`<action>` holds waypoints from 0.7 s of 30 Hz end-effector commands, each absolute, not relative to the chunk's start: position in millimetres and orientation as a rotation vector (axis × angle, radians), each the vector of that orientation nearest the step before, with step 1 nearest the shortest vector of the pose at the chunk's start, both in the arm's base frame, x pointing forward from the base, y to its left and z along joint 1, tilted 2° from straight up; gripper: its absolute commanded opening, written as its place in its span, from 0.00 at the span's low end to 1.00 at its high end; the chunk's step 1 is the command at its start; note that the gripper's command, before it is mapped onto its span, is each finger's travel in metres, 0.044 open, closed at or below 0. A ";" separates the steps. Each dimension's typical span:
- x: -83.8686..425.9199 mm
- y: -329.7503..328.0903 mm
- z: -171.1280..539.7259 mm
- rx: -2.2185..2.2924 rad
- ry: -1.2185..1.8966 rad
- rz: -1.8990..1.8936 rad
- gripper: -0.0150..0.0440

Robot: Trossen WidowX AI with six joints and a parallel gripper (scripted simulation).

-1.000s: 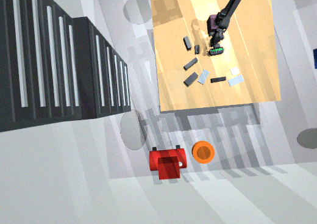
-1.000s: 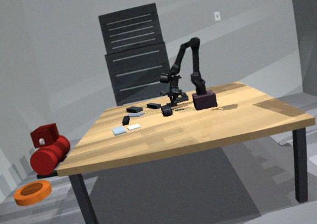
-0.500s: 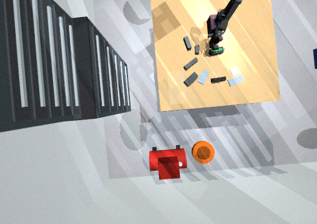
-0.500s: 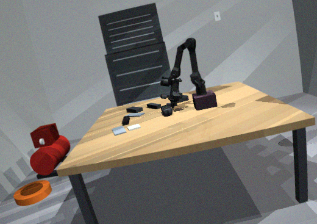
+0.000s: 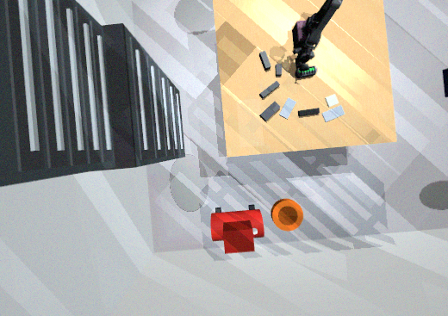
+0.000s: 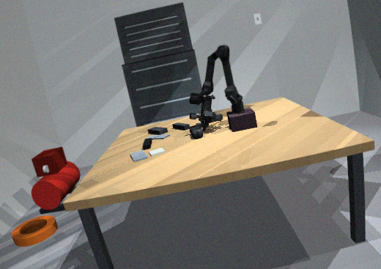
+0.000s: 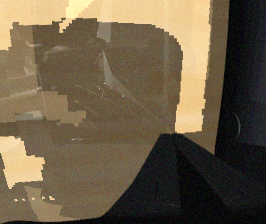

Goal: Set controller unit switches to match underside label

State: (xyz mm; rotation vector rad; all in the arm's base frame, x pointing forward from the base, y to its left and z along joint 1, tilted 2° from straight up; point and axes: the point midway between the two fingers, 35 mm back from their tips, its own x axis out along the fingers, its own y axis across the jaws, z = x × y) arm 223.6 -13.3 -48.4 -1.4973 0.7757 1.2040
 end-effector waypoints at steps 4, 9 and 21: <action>227.3 -12.4 -47.9 -1.496 0.772 1.199 0.25; 229.2 -11.8 -47.9 -1.497 0.772 1.199 0.25; 233.7 -10.4 -47.7 -1.497 0.772 1.199 0.25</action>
